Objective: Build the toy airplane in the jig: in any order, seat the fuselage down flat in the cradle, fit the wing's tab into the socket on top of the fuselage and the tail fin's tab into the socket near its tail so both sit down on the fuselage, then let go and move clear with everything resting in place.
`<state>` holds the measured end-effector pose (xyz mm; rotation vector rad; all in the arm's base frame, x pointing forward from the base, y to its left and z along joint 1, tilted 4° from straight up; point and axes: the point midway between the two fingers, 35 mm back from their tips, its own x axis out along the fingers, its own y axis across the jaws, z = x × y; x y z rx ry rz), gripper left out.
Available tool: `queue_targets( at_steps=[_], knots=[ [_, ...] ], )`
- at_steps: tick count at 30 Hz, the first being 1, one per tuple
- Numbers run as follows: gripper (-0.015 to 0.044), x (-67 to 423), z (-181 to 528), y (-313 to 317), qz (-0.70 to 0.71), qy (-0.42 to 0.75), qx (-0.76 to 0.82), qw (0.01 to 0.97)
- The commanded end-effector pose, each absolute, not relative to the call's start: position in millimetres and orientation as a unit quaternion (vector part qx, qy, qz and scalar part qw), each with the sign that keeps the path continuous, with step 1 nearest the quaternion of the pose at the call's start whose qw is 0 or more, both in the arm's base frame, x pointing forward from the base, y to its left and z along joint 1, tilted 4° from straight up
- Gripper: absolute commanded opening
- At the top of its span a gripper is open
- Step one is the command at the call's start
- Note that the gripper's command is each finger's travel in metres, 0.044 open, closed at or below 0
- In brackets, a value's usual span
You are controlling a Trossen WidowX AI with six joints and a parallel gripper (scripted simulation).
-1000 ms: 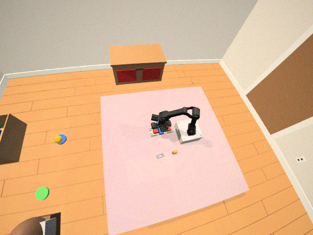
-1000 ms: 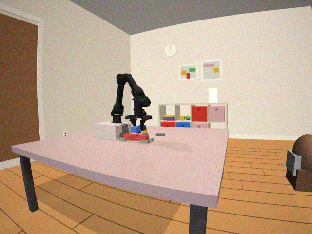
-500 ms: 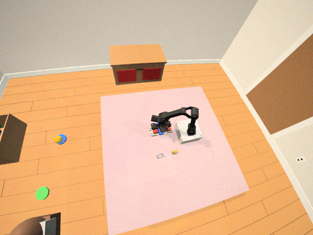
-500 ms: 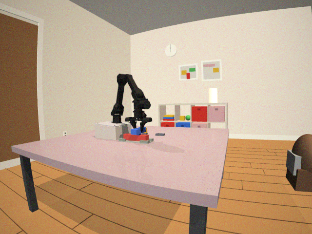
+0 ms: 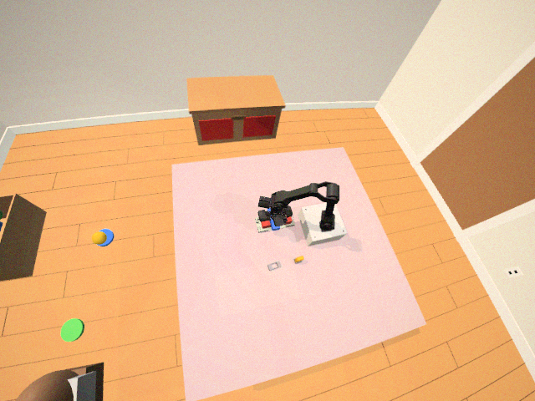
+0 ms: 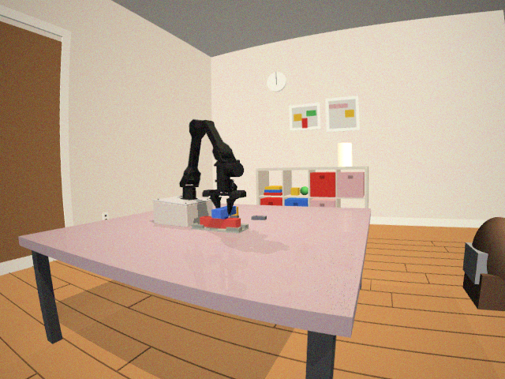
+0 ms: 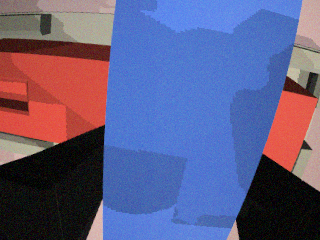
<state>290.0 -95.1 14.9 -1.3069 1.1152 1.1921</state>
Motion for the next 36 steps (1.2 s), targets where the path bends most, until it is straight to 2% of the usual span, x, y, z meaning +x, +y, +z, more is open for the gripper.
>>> queue_targets(
  at_steps=[1, 5, 21, 26, 32, 36],
  knots=[
    [0.0135, 290.1, 14.9, -95.1, 0.493, 0.461, -0.541, 0.501],
    [0.003, 290.1, 14.9, -95.1, 0.493, 0.461, -0.541, 0.501],
    [0.044, 290.1, 14.9, -95.1, 0.493, 0.461, -0.541, 0.501],
    [0.044, 290.2, 17.6, -95.2, 0.493, 0.461, -0.541, 0.501],
    [0.044, 283.2, 97.5, -95.3, 0.493, 0.46, -0.541, 0.503],
    [0.044, 283.7, 100.4, -95.5, 0.493, 0.46, -0.541, 0.503]
  ],
)
